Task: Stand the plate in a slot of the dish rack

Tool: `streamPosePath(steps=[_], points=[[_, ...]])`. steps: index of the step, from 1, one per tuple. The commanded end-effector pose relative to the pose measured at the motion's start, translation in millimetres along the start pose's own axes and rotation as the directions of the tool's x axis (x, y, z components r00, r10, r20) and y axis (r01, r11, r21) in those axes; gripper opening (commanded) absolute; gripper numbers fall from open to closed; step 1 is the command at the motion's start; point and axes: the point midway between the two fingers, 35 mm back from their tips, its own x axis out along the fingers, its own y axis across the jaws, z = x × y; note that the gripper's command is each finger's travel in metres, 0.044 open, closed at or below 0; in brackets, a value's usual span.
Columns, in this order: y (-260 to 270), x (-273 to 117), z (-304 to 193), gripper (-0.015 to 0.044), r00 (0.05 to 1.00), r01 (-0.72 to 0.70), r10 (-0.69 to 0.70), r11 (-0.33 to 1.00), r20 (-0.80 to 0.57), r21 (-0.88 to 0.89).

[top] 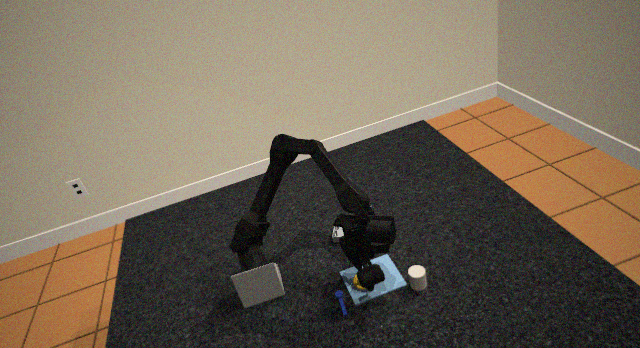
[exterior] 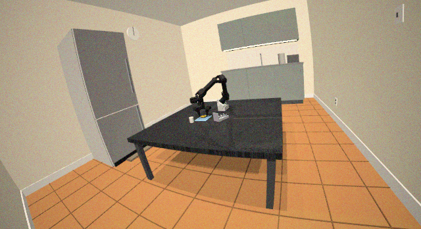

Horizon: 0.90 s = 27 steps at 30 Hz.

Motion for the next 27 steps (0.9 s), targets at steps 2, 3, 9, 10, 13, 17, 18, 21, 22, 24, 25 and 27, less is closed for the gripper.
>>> streamPosePath(steps=[2,3,9,10,13,17,18,21,22,24,25,27], points=[[0.8,9.7,-2.2,0.04,1.0,-0.008,0.008,1.0,-0.004,0.008],[0.9,10.0,-2.2,0.04,1.0,-0.008,0.008,1.0,-0.004,0.008],[0.9,10.0,-2.2,0.0356,1.0,-0.008,0.008,1.0,-0.004,0.008],[0.9,10.0,-2.2,0.0356,1.0,-0.008,0.008,1.0,-0.004,0.008],[0.9,10.0,-2.2,0.0349,1.0,-0.008,0.008,1.0,-0.004,0.008],[0.9,10.0,-2.2,0.0322,1.0,-0.008,0.008,1.0,-0.004,0.008],[0.9,10.0,-2.2,0.0316,1.0,-0.008,0.008,1.0,-0.004,0.008],[0.9,10.0,-2.2,0.0296,1.0,-0.008,0.008,1.0,-0.004,0.008],[0.9,10.0,-2.2,0.0289,1.0,-0.008,0.008,1.0,-0.004,0.008],[0.9,10.0,-2.2,0.0256,1.0,-0.008,0.008,1.0,-0.004,0.008],[0.7,9.2,-2.0,0.023,1.0,-0.008,0.008,1.0,-0.004,0.008],[-0.6,2.8,-0.2,0.0177,1.0,-0.006,0.006,1.0,-0.003,0.009]])
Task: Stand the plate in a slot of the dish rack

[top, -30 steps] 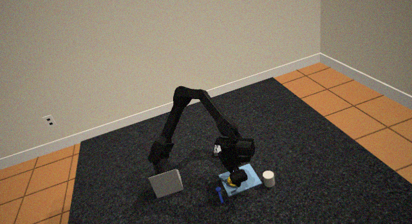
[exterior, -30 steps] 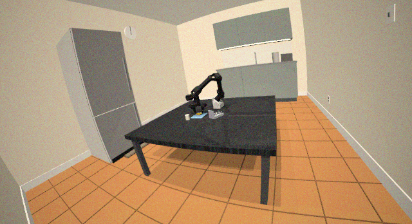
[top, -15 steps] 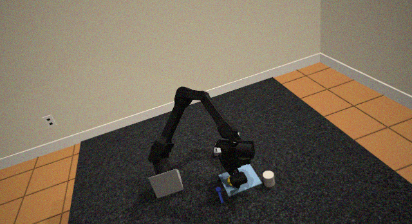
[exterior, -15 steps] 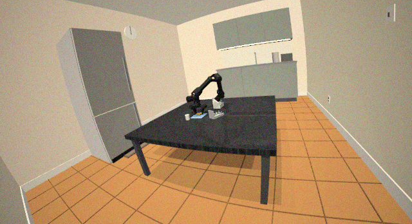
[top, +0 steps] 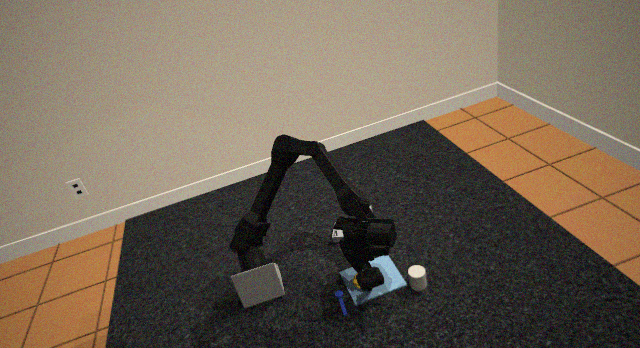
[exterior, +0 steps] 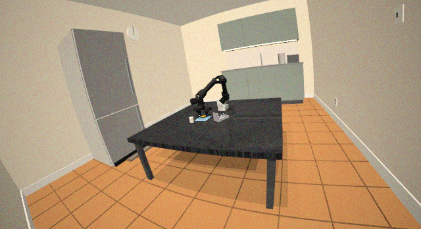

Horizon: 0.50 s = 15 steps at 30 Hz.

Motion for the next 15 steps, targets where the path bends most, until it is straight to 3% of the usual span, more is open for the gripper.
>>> streamPosePath(steps=[1,7,15], points=[[-2,-11,3,0.0151,1.0,0.002,-0.002,1.0,0.003,0.001],[-7,-41,9,0.0,1.0,0.008,-0.008,1.0,0.003,0.002],[-10,-81,13,0.0,1.0,0.012,-0.012,1.0,0.003,0.003]])
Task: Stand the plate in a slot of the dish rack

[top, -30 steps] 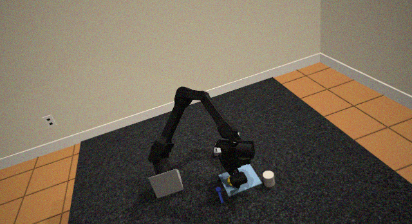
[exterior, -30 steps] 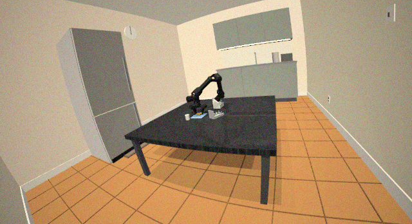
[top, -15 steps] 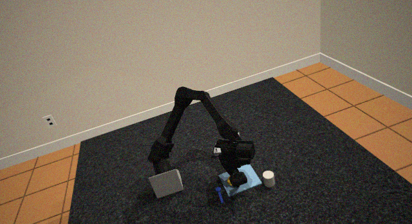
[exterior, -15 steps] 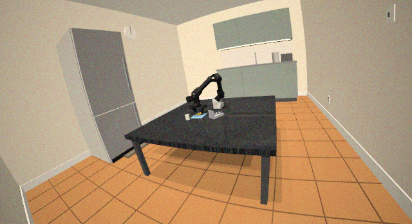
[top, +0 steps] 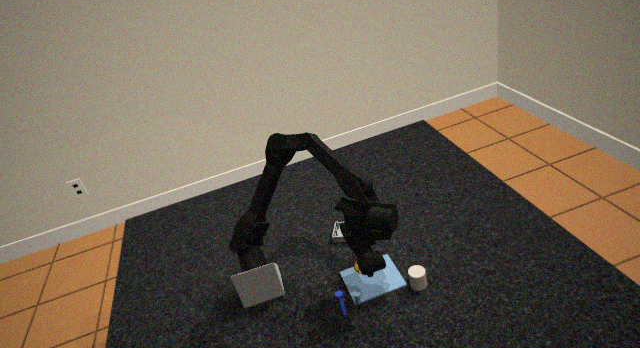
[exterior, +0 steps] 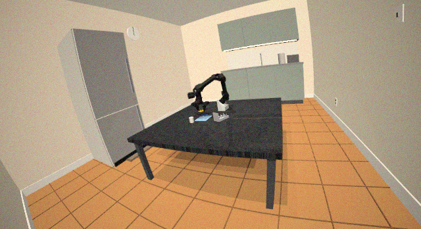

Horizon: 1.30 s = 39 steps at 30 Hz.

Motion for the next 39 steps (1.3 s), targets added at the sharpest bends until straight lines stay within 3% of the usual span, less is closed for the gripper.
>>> streamPosePath(steps=[1,21,26,39], points=[[-1,-27,3,0.0,1.0,0.012,-0.012,1.0,0.008,-0.009],[-3,-107,3,0.0,1.0,0.006,-0.006,1.0,0.006,-0.01],[-1,-112,5,0.0,1.0,0.005,-0.005,1.0,0.005,-0.005],[60,-120,11,0.0,0.999,0.029,-0.034,0.911,0.005,0.411]])
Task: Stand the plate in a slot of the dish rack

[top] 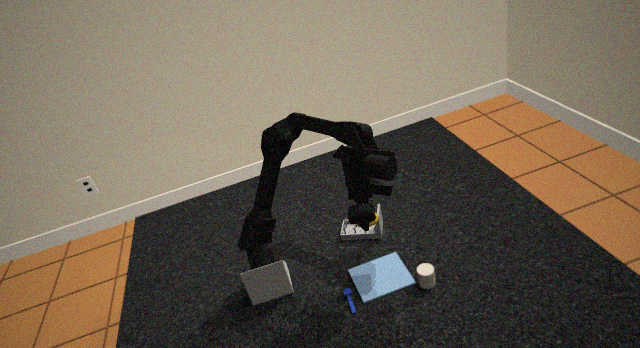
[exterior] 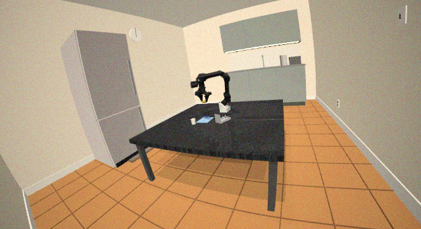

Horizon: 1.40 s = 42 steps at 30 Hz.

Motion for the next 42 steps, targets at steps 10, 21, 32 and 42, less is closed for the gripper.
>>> streamPosePath(steps=[10,21,32,42], points=[[64,-8,-23,0.0,1.0,0.013,-0.022,0.898,0.017,0.441],[109,-8,-49,0.0,0.999,0.003,-0.033,0.673,0.026,0.74],[149,-5,-81,0.0,0.999,-0.019,-0.038,0.355,0.035,0.935],[178,0,-114,0.0,0.999,-0.04,-0.036,0.023,0.041,0.999]])
